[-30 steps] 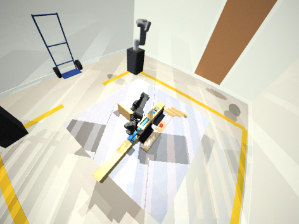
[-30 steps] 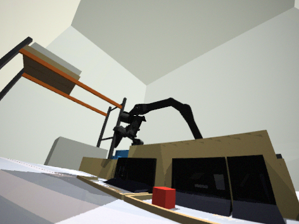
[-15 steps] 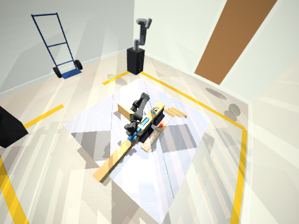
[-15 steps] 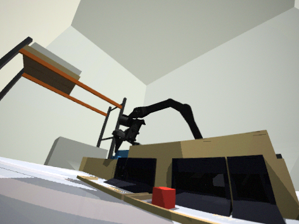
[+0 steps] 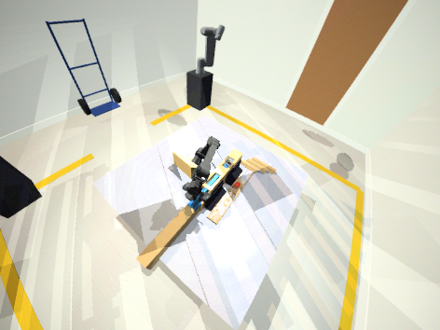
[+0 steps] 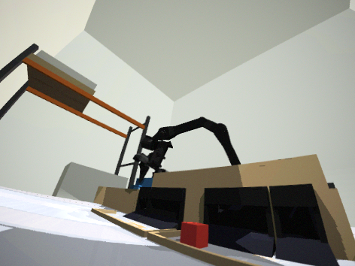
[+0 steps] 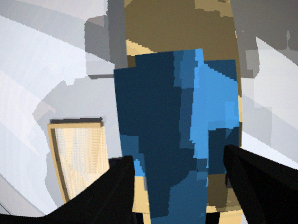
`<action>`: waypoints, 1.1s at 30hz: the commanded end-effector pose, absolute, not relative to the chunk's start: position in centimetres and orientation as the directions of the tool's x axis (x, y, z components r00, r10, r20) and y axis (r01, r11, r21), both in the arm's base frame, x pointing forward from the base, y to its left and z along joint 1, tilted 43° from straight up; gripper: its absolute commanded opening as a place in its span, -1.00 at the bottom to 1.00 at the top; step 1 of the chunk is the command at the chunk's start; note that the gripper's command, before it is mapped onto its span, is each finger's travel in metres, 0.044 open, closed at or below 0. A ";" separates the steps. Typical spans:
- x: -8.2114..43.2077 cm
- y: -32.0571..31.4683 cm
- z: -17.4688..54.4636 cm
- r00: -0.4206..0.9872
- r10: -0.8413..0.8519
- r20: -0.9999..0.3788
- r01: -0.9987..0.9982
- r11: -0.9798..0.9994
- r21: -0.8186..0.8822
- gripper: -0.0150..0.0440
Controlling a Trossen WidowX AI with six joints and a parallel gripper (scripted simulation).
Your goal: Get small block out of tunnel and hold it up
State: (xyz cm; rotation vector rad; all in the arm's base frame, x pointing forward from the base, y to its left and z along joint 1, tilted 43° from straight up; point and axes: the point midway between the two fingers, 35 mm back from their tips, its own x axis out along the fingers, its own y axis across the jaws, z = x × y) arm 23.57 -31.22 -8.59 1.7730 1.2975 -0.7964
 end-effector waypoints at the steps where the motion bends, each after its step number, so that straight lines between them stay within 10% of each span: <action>1: 23.6 -31.2 -8.6 0.284 0.469 -0.836 0.958 -0.172 0.229 0.22; 23: 23.7 -30.8 -8.2 0.284 0.470 -0.836 0.958 -0.172 0.229 -0.49; 33: 23.8 -28.3 -6.4 0.286 0.471 -0.834 0.957 -0.176 0.229 -0.49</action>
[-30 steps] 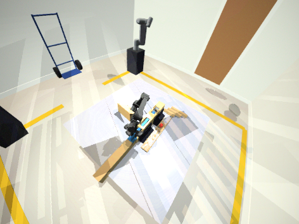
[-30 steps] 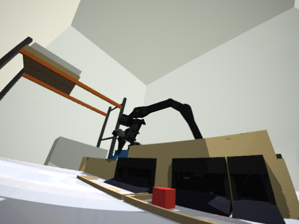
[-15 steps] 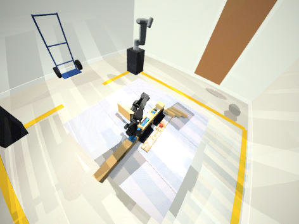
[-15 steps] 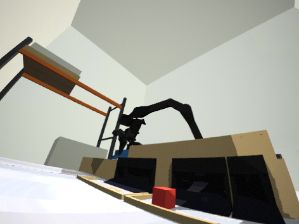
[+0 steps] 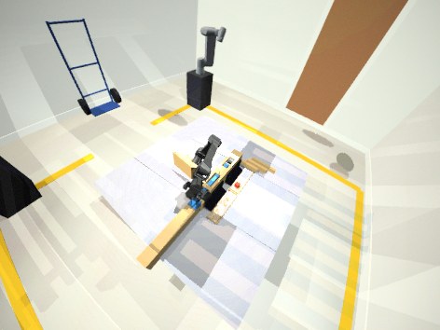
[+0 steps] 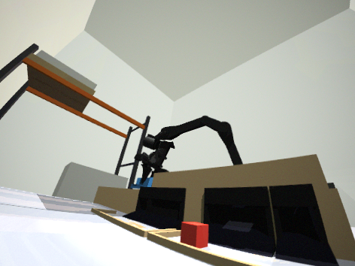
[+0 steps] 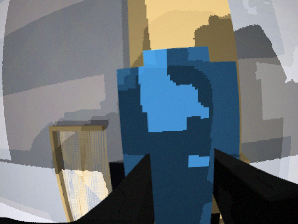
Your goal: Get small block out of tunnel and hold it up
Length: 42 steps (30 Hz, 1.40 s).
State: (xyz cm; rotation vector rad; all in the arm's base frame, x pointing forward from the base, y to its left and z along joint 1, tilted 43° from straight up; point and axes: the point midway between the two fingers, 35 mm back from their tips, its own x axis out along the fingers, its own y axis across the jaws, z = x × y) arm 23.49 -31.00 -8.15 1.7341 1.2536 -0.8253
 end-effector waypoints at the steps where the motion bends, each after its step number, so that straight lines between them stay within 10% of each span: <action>1: 23.8 -28.0 -6.3 0.287 0.471 -0.834 0.957 -0.176 0.229 -0.49; 8: 23.8 -26.1 -5.1 0.288 0.473 -0.832 0.957 -0.179 0.230 -0.49; 25: 22.9 -31.5 -3.9 0.288 0.467 -0.836 0.957 -0.178 0.230 1.00; 42: 23.5 -30.3 -5.3 0.298 0.476 -0.827 0.954 -0.185 0.237 1.00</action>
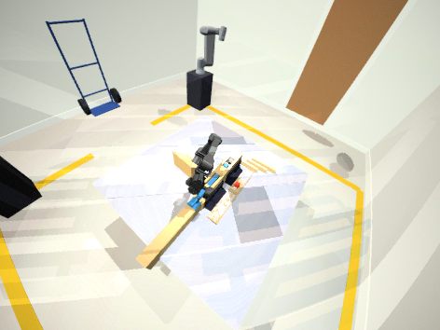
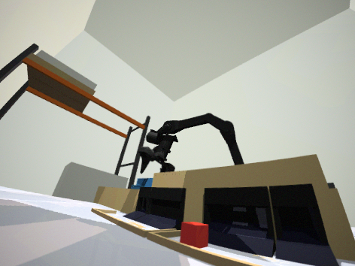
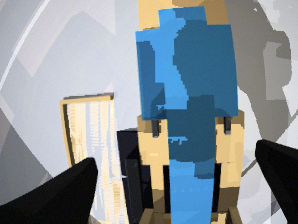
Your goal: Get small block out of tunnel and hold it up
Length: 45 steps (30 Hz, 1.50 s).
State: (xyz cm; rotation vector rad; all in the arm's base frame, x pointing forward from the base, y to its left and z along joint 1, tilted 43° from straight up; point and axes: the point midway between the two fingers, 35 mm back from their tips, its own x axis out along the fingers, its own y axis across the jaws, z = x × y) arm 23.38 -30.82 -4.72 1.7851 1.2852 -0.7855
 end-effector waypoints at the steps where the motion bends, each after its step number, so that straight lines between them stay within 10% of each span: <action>1: 23.5 -30.2 -5.4 0.298 0.476 -0.827 0.954 -0.185 0.237 1.00; 15: 23.7 -28.7 -7.1 0.298 0.477 -0.827 0.954 -0.185 0.238 1.00; 29: 23.6 -29.1 -6.7 0.294 0.476 -0.829 0.955 -0.178 0.236 -0.25; 45: 23.8 -26.7 -5.6 0.298 0.478 -0.826 0.954 -0.185 0.237 -0.49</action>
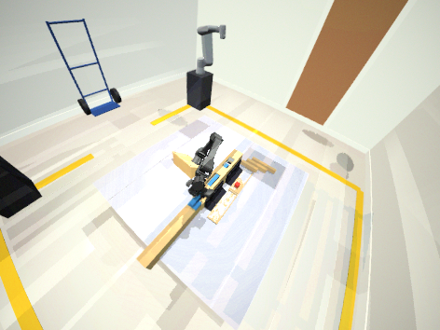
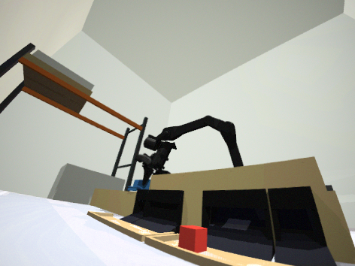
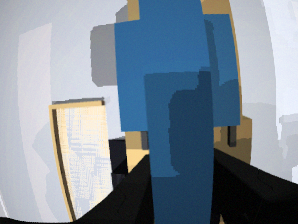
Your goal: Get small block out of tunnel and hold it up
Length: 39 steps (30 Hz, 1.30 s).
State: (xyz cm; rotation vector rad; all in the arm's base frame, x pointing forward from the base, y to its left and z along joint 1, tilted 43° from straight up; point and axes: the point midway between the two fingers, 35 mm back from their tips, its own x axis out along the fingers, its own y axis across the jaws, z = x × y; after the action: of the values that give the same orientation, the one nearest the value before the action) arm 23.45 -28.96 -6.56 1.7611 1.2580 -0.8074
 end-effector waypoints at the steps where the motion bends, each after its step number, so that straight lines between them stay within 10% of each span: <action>1: 23.8 -26.5 -5.5 0.298 0.479 -0.826 0.954 -0.185 0.237 -0.49; 13: 23.8 -26.5 -5.5 0.298 0.479 -0.826 0.954 -0.185 0.237 -0.49; 30: 23.0 -31.6 -3.8 0.297 0.472 -0.830 0.954 -0.184 0.237 1.00; 39: 23.3 -31.0 -4.4 0.298 0.476 -0.827 0.954 -0.185 0.237 1.00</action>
State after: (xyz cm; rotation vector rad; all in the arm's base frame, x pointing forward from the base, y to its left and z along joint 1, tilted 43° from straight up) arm 23.21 -31.17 -4.11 1.7876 1.2825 -0.7928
